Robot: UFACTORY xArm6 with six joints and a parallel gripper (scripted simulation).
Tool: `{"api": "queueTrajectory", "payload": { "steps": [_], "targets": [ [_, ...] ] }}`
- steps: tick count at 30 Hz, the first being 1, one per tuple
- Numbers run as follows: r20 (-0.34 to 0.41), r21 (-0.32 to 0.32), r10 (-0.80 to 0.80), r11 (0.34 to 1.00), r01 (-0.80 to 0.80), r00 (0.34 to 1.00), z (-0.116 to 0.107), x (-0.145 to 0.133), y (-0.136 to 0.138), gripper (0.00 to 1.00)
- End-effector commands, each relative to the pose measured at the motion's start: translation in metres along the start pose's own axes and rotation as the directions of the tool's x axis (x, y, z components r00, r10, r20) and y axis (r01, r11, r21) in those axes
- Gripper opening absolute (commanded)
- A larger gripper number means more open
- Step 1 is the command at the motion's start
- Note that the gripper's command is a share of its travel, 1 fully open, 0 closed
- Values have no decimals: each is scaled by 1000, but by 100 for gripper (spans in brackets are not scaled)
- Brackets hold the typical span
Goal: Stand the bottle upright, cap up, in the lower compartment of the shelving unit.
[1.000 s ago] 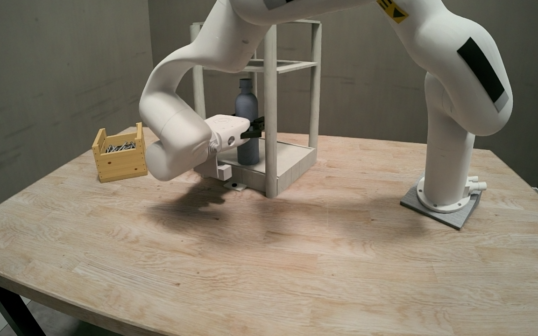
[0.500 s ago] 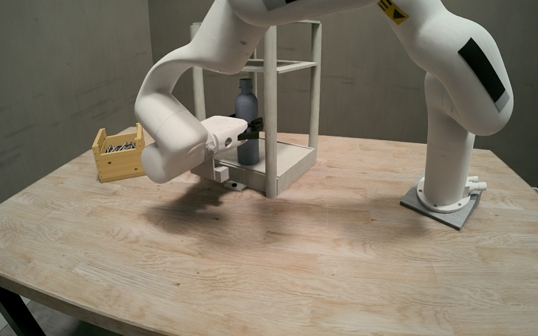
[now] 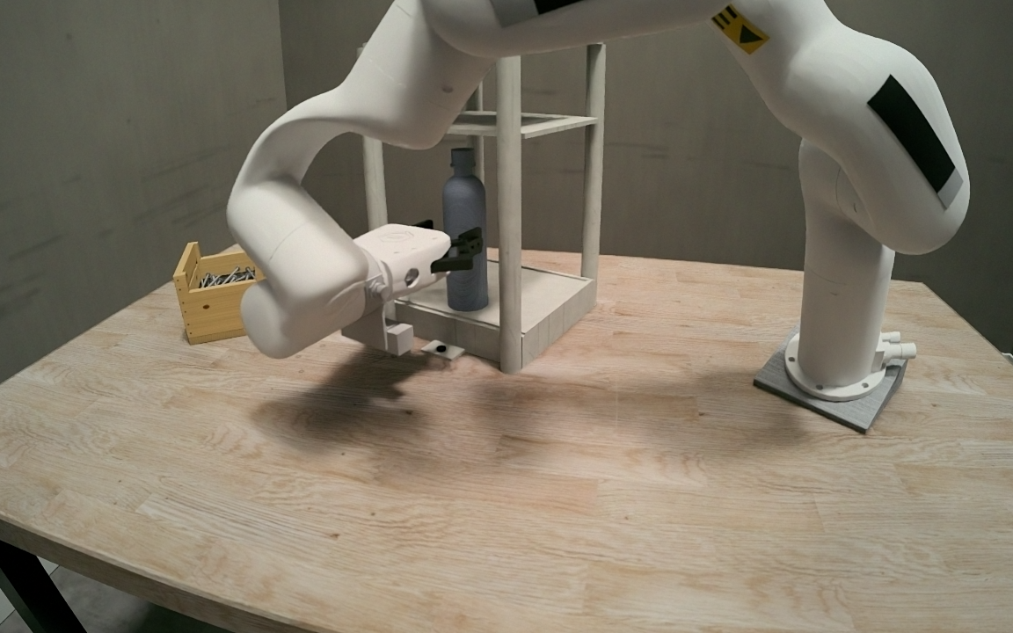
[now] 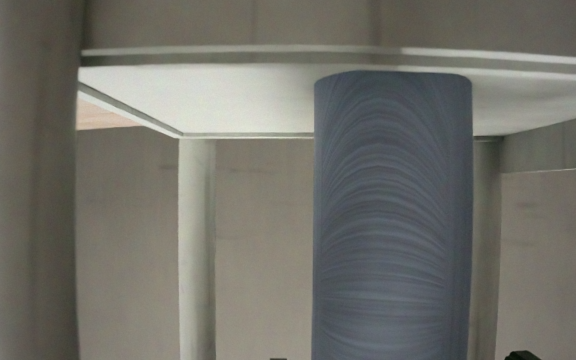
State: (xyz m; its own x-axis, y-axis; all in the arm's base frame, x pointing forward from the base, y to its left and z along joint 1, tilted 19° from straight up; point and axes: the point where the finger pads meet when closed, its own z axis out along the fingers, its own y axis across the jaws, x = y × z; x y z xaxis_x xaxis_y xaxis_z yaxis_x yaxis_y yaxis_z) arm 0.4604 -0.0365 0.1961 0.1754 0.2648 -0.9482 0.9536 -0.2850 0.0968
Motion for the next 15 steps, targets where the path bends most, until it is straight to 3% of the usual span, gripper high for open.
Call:
{"api": "queueTrajectory", "payload": {
  "steps": [1,15],
  "targets": [
    [-1,0,3,1000,-3,1000,-18,-1,1,77],
    [-1,0,3,1000,-3,1000,-55,-1,1,77]
  ]
}}
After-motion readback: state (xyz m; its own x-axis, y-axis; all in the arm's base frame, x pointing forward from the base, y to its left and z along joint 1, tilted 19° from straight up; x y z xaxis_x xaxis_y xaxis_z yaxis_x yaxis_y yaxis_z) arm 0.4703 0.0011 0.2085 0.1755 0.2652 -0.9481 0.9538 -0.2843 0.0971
